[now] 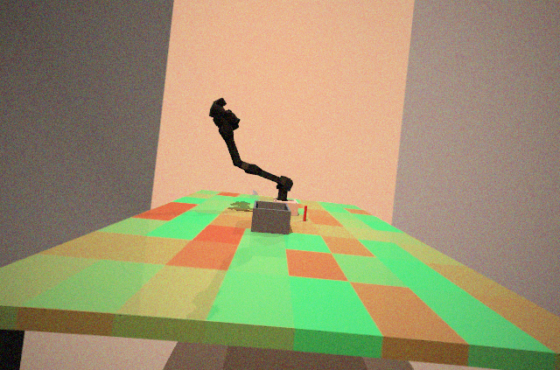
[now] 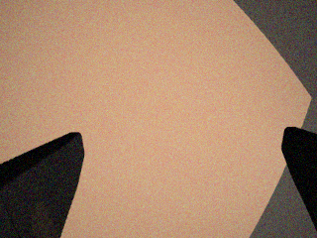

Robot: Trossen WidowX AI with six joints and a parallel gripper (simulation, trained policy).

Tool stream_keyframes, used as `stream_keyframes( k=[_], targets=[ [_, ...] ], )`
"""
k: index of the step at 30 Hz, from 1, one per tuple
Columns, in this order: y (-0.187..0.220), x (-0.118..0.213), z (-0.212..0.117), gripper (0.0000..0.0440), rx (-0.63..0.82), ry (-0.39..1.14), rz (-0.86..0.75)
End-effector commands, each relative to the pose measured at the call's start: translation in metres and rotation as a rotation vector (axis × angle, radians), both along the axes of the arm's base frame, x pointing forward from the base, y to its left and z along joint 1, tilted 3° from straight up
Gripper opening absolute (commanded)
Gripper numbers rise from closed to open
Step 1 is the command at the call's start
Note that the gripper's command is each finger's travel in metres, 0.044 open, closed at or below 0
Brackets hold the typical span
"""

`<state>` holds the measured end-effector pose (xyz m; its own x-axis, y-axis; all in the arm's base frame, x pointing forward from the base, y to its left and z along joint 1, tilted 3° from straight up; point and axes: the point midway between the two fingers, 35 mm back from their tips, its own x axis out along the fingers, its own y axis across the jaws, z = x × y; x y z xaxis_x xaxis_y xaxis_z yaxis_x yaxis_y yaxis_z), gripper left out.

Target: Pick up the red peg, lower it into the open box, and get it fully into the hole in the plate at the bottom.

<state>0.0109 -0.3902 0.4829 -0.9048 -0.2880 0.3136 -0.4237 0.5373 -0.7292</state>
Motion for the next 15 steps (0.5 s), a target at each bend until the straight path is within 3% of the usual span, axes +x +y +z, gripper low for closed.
stream_keyframes(
  k=[1, 3, 15],
  targets=[
    [0.005, -0.007, 0.003, 0.0416, -0.028, 0.004, -0.017],
    [0.016, -0.02, 0.01, 0.0439, -0.092, 0.005, -0.044],
    [0.097, -0.078, 0.044, 0.044, -0.488, 0.033, -0.177]
  ],
)
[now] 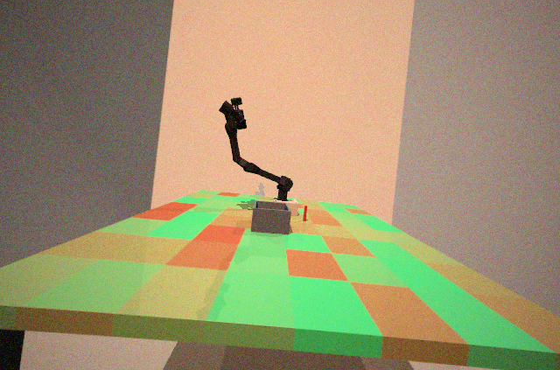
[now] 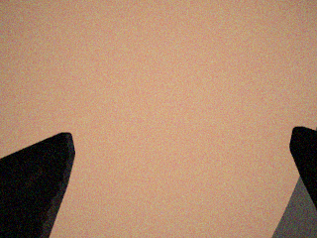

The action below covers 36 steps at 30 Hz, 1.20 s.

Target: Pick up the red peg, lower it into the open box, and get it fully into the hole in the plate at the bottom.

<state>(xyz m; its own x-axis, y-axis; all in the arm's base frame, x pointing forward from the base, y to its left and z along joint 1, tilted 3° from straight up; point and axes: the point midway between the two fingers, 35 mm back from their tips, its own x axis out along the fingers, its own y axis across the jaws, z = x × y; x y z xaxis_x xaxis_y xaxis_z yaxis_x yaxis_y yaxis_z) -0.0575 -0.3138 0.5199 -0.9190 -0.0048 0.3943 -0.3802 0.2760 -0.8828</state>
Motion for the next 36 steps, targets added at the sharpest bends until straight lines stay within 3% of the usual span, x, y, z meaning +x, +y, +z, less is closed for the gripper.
stream_keyframes(
  k=[1, 18, 36],
  targets=[
    [0.028, -0.013, 0.009, 0.044, -0.125, 0.017, -0.037],
    [0.164, -0.051, 0.025, 0.044, -0.656, 0.169, -0.254],
    [0.306, -0.037, 0.0, 0.044, -1.147, 0.455, -0.523]
  ],
)
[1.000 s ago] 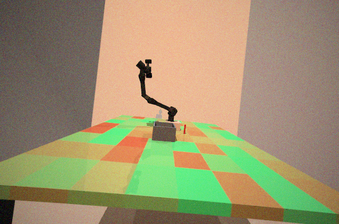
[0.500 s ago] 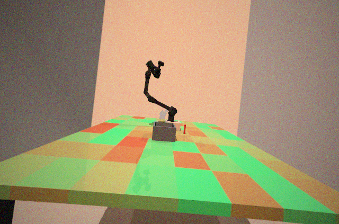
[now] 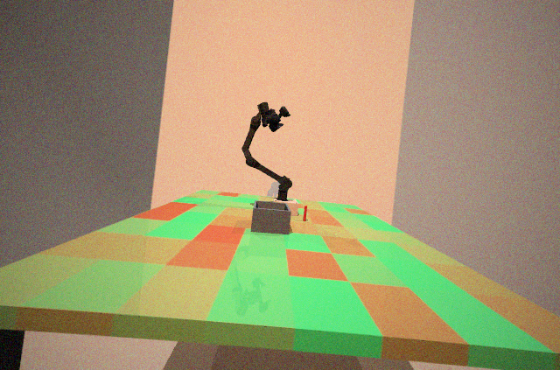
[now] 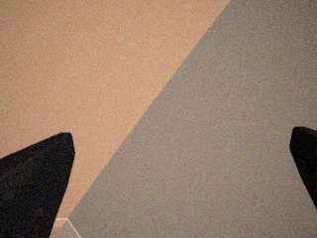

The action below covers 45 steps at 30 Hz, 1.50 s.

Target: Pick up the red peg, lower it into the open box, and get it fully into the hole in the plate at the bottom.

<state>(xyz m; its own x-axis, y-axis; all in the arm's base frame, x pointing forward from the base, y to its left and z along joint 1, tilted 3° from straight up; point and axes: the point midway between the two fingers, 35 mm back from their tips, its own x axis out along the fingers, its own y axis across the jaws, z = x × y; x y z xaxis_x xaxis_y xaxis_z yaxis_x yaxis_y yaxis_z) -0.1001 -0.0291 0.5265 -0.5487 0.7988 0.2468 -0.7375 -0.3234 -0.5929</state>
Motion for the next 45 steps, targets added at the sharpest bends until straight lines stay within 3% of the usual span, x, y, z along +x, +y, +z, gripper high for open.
stream_keyframes(
  k=[1, 24, 45],
  targets=[
    [0.029, 0.008, -0.009, 0.044, -0.1, 0.057, -0.069],
    [0.156, 0.091, -0.099, 0.044, -0.61, 0.439, -0.557],
    [0.193, 0.182, -0.209, 0.044, -0.975, 0.862, -1.03]
  ],
)
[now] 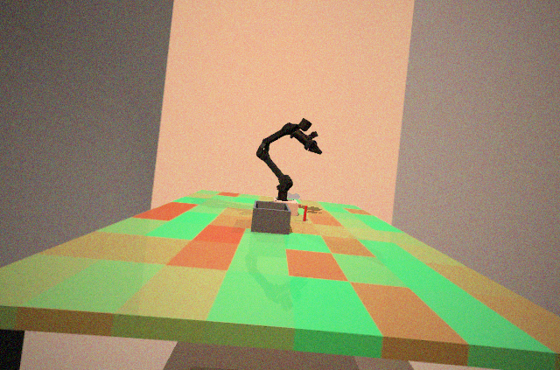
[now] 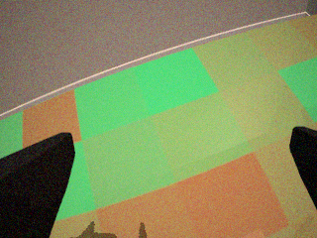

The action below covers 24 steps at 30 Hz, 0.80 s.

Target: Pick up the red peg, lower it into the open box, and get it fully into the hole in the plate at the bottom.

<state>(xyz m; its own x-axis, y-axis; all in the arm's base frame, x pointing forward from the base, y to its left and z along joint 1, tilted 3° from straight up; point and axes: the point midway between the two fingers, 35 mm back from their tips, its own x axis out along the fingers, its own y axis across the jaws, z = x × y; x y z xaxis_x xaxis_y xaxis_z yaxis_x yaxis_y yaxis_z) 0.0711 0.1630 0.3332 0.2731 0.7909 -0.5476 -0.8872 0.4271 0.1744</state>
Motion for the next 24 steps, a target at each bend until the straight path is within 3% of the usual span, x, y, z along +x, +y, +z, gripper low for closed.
stream_keyframes(
  k=[1, 24],
  targets=[
    [0.001, 0.015, -0.022, 0.044, -0.064, 0.069, -0.094],
    [-0.031, 0.077, -0.138, 0.044, -0.364, 0.477, -0.711]
  ],
)
